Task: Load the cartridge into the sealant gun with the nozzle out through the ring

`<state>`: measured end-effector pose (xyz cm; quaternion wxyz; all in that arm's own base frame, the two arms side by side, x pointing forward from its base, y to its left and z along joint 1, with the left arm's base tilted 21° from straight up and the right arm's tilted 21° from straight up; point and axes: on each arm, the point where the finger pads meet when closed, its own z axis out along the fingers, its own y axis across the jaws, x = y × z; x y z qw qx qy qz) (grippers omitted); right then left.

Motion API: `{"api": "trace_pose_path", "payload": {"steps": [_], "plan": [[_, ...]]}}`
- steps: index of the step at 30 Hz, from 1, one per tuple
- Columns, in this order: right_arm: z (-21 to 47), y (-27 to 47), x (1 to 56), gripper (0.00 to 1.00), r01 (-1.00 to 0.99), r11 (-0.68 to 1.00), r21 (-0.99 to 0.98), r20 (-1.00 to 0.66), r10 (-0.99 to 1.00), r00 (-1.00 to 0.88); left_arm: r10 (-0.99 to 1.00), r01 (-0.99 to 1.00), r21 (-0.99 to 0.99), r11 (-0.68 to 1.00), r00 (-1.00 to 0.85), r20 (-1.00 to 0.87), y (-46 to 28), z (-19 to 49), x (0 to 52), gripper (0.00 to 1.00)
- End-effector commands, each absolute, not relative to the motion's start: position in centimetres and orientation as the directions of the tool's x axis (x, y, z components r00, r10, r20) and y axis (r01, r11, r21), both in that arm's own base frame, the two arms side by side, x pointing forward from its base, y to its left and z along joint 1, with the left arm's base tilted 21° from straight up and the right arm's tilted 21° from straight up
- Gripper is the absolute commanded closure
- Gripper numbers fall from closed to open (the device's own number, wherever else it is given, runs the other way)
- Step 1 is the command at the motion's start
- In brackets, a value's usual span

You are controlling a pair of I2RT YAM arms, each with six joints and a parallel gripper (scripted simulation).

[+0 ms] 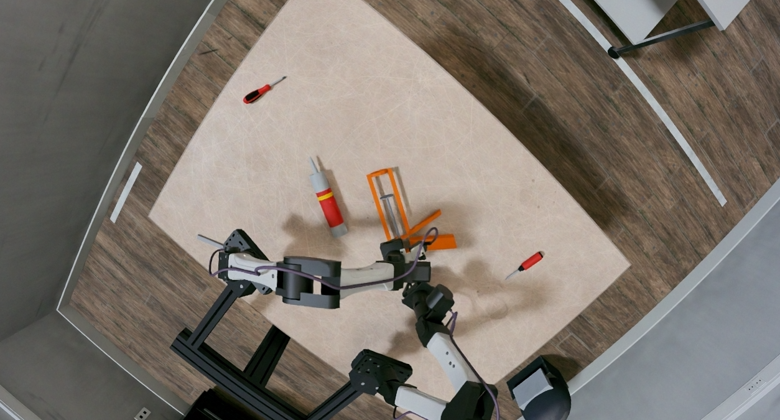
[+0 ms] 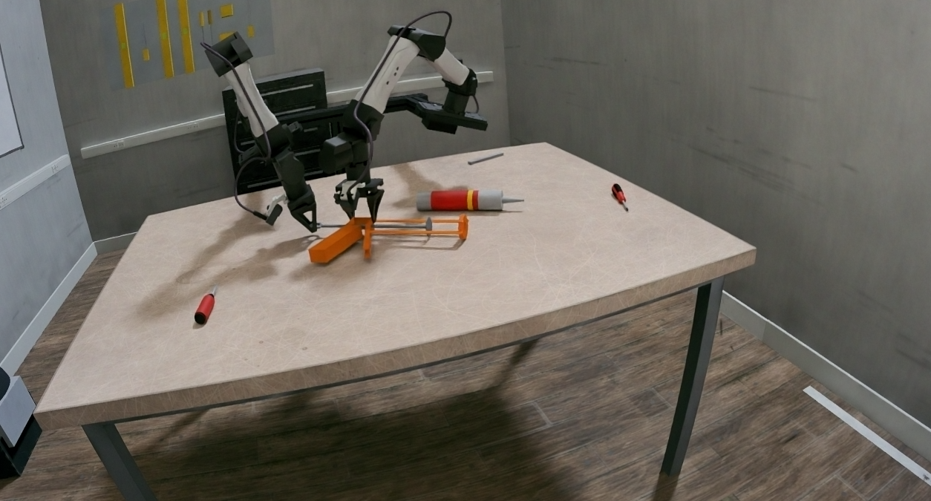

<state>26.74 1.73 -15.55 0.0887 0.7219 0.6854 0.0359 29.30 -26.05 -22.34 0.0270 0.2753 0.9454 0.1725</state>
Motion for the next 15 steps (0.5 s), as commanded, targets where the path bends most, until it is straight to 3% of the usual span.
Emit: {"api": "trace_pose_path", "payload": {"steps": [1, 15], "plan": [[-14.5, 1.6, 27.9, 1.00, 0.973, -0.036, 0.230, -0.050, 0.998, 0.049, 0.539, 0.499, 0.420, 0.758, -0.842, 0.028, -25.7, -22.1, 29.9, 0.99], [-13.8, -1.9, 25.8, 1.00, 0.970, -0.015, 0.242, -0.084, 0.996, 0.037, 0.513, 0.472, 0.417, 0.777, -0.858, 0.016, -24.9, -21.1, 30.8, 0.99]]}}
